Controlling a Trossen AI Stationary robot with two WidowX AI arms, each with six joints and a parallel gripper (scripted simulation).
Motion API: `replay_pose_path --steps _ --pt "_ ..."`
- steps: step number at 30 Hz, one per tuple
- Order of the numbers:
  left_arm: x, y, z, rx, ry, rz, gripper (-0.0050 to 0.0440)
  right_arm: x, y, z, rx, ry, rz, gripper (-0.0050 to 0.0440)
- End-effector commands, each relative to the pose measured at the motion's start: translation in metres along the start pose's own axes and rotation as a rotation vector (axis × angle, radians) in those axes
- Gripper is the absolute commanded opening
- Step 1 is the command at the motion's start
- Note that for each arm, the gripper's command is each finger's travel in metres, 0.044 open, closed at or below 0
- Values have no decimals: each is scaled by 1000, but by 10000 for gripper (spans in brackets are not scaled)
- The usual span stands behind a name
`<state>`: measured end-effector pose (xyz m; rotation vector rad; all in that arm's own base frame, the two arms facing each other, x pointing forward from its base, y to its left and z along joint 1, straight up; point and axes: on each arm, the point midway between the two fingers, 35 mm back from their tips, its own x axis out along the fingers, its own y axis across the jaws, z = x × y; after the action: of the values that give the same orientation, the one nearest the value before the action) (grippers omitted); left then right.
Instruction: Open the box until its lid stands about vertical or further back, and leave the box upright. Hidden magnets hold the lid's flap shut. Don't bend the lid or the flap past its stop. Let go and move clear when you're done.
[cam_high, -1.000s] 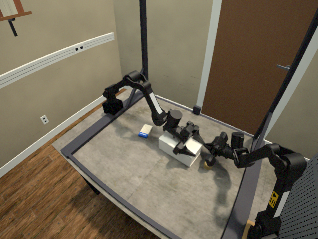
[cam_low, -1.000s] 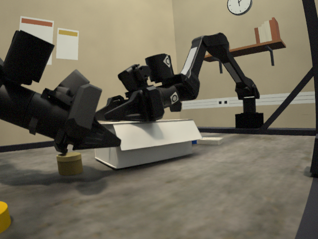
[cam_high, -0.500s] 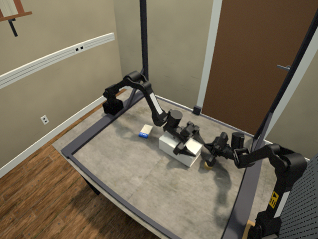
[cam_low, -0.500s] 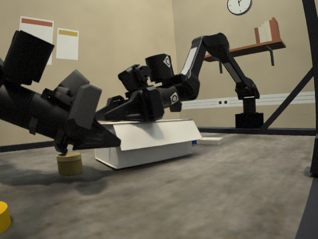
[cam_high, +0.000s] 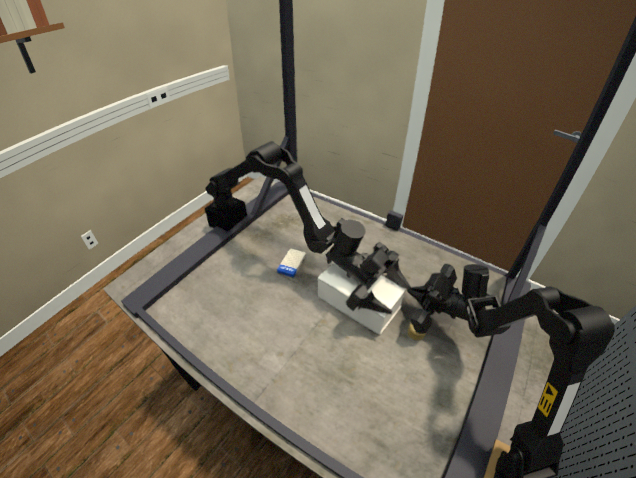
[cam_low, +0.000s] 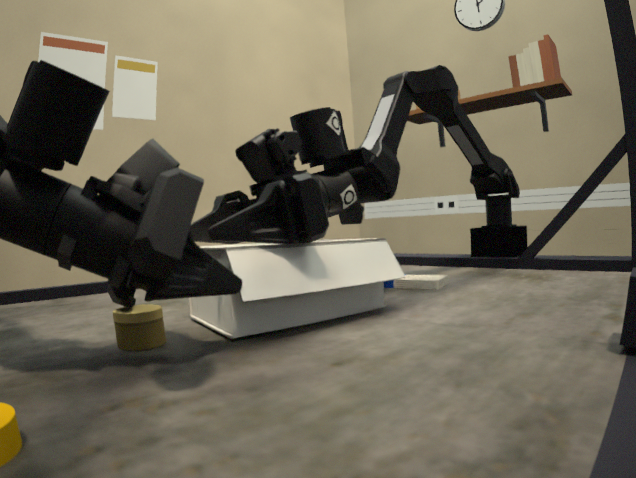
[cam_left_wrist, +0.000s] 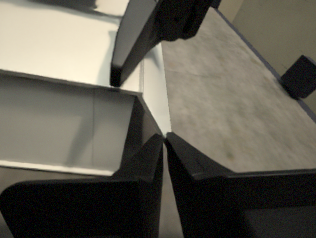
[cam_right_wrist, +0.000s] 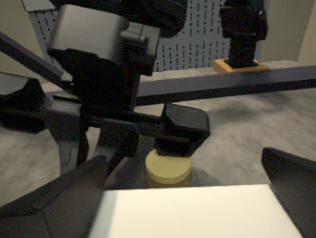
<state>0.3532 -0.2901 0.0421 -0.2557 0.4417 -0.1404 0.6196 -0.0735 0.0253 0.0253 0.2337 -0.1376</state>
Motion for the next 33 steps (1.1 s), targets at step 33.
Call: replay_pose_path --steps 33 --pt "-2 -6 10 -30 -22 -13 6 3 1 -43 -9 82 1 440"
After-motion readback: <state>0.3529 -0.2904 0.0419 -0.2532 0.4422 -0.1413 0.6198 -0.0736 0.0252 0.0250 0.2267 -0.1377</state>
